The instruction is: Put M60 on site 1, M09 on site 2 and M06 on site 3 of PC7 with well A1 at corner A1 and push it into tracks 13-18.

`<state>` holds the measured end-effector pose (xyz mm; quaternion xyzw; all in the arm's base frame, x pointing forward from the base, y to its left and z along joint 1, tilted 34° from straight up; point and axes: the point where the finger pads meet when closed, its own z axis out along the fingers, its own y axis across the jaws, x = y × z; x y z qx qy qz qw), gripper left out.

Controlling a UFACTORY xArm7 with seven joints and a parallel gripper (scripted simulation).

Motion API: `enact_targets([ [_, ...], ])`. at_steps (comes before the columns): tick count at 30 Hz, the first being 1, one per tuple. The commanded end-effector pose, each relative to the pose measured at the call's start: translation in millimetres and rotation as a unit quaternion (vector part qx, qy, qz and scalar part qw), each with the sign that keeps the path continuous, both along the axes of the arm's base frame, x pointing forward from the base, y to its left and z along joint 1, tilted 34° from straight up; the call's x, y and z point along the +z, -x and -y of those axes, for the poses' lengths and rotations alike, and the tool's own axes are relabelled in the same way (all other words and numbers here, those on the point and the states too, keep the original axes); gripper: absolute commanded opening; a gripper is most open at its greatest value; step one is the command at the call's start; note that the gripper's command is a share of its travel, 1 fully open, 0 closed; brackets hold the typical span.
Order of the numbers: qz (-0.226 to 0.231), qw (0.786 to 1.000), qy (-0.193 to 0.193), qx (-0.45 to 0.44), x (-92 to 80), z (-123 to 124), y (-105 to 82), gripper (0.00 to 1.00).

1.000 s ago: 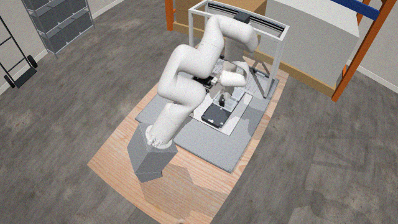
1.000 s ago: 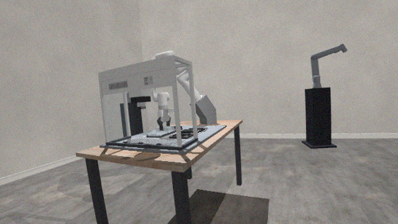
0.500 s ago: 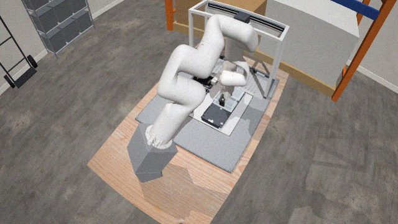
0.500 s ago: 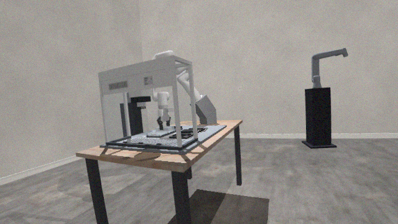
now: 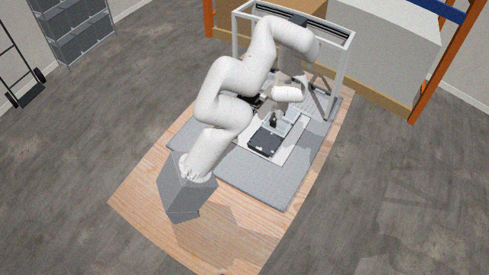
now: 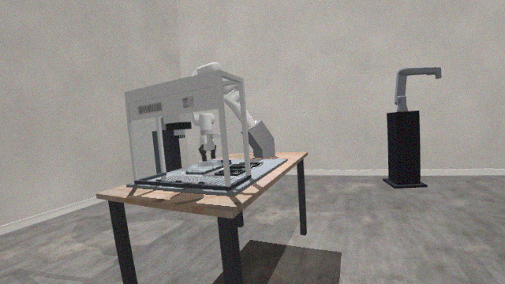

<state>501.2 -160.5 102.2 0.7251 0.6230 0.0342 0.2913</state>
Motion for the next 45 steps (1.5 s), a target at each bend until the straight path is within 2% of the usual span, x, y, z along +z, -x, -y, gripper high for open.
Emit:
enact_targets([
  [1, 0.002, 1.000, 0.002, 0.000, 6.6, -3, 2.2, 1.00],
  [45, 0.002, 1.000, 0.002, 0.000, 61.6, -29, 29.8, 1.00],
])
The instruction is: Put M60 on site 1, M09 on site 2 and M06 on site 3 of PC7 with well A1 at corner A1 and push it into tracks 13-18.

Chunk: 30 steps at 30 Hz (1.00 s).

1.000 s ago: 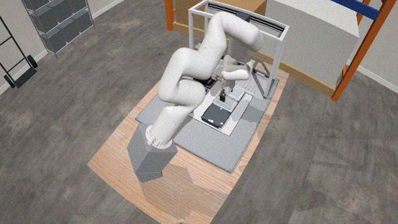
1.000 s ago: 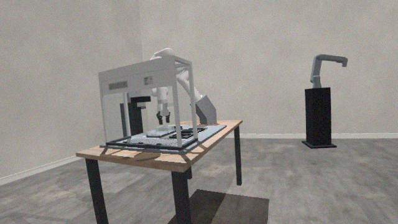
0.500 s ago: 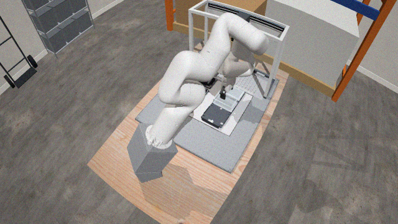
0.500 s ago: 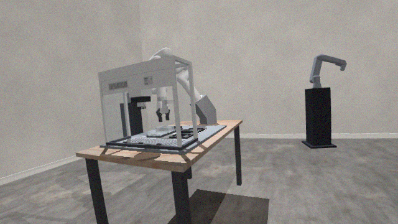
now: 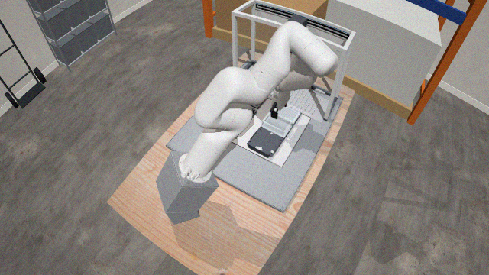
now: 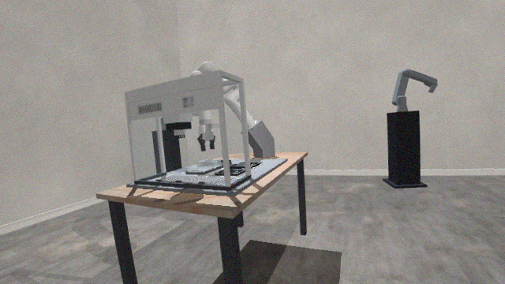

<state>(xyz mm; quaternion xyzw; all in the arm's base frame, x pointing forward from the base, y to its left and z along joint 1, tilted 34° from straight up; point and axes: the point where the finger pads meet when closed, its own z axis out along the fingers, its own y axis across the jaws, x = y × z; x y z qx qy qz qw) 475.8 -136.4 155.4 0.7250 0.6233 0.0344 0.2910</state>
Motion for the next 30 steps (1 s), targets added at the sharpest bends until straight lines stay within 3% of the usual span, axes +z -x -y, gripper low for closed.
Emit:
enact_targets([
  [1, 0.002, 1.000, 0.003, 0.000, 9.7, -5, 5.1, 1.00],
  [20, 0.002, 1.000, 0.003, 0.000, 32.9, -16, 16.7, 1.00],
  [30, 0.002, 1.000, 0.003, 0.000, 32.9, -16, 16.7, 1.00],
])
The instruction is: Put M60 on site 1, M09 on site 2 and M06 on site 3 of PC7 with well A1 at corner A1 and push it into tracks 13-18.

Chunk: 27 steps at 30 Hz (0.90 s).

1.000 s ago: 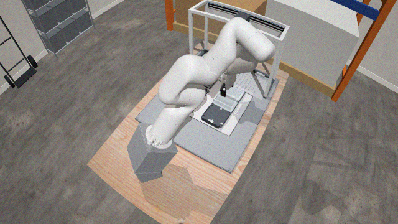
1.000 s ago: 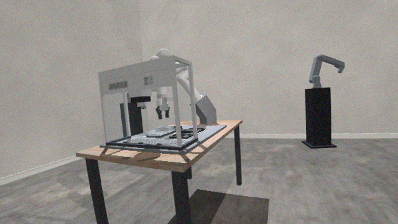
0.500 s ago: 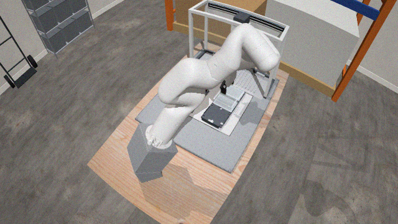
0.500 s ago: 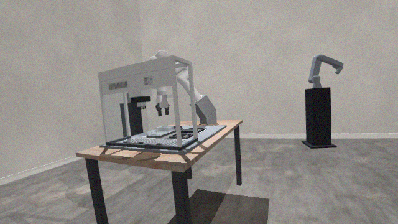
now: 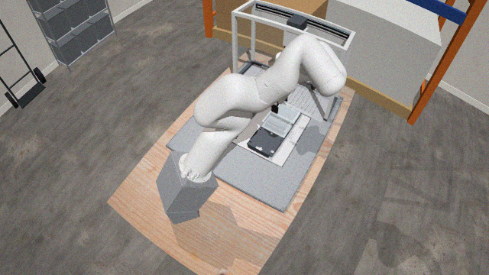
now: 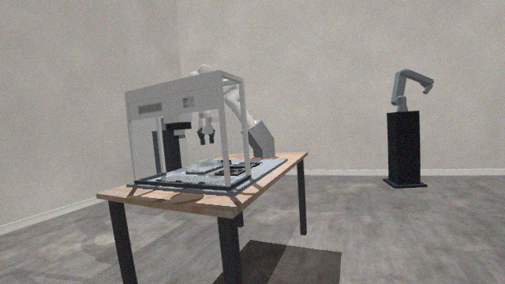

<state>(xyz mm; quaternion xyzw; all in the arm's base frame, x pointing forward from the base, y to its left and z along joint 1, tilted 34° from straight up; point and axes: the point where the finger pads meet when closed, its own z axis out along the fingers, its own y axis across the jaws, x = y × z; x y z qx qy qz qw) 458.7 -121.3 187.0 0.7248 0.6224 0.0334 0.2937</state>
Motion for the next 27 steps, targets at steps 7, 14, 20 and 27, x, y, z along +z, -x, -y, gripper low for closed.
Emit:
enact_targets([
  [7, 0.001, 1.000, 0.000, 0.002, -0.9, -5, -1.5, 1.00],
  [14, 0.001, 1.000, 0.000, 0.002, -12.4, -27, -7.0, 1.00],
  [20, 0.001, 1.000, 0.000, 0.002, -26.2, -53, -13.7, 1.00],
  [27, 0.001, 1.000, 0.000, 0.002, -39.9, -79, -20.4, 1.00],
])
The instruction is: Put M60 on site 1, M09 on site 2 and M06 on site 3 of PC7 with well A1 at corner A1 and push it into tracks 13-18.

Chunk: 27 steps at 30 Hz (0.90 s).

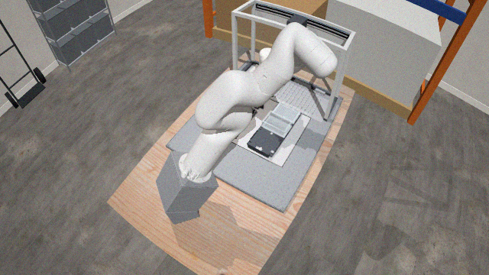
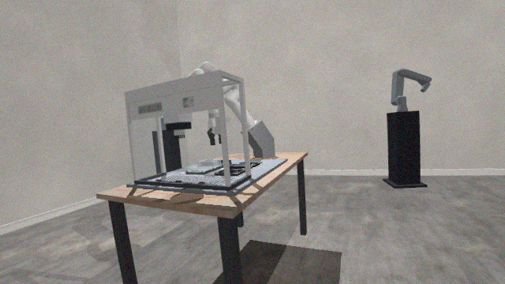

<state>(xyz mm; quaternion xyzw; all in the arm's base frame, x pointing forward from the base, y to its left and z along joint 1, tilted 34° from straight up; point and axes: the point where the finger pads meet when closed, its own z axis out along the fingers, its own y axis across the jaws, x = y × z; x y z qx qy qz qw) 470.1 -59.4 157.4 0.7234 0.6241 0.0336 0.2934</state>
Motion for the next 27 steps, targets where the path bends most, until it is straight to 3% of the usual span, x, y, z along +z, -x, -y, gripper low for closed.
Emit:
enact_targets([
  [1, 0.001, 1.000, 0.000, 0.000, -10.4, -17, -9.0, 1.00],
  [27, 0.001, 1.000, 0.000, 0.000, -64.6, -119, -35.4, 1.00],
])
